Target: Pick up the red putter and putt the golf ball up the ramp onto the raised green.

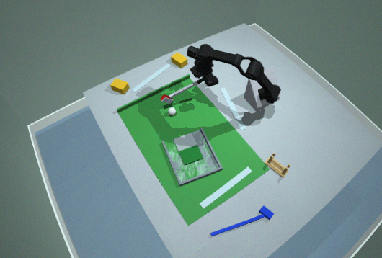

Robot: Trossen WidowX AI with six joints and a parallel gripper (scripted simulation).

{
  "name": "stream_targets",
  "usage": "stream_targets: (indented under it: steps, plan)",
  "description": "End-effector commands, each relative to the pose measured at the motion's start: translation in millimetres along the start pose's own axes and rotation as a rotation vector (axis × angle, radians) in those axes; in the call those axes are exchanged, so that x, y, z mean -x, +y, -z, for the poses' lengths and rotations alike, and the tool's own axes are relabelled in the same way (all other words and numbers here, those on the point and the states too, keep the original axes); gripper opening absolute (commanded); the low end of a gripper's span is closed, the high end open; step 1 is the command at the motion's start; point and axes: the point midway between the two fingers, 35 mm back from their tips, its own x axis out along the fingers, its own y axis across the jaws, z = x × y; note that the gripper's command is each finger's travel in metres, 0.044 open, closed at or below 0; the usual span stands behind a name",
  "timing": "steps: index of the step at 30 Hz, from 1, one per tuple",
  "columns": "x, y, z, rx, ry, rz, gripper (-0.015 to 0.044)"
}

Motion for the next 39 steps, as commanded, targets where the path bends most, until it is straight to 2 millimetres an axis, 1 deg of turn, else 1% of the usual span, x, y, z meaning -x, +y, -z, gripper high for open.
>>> stream_targets:
  steps: [1, 13, 15, 16, 25, 28, 35, 38, 39]
  plan:
    - [-7.9, 1.5, -0.4, -0.005, -0.004, -0.008, 0.0]
    - [-26.1, 2.1, -0.3, -0.004, -0.004, -0.009, 0.0]
    - [-26.4, 2.2, -0.3, -0.004, -0.004, -0.009, 0.0]
    - [-23.3, 1.2, 0.1, 0.0, 0.003, -0.003, 0.0]
    - [-23.4, 0.5, 0.1, 0.0, 0.003, -0.003, 0.0]
    - [-23.8, -5.1, -0.2, -0.001, 0.001, -0.003, 0.0]
    - [-26.1, -27.3, -0.3, -0.004, -0.005, -0.007, 0.0]
    - [-26.2, -28.0, -0.2, -0.004, -0.005, -0.007, 0.0]
    - [-27.1, -24.3, 0.6, -0.009, -0.005, -0.01, 0.0]
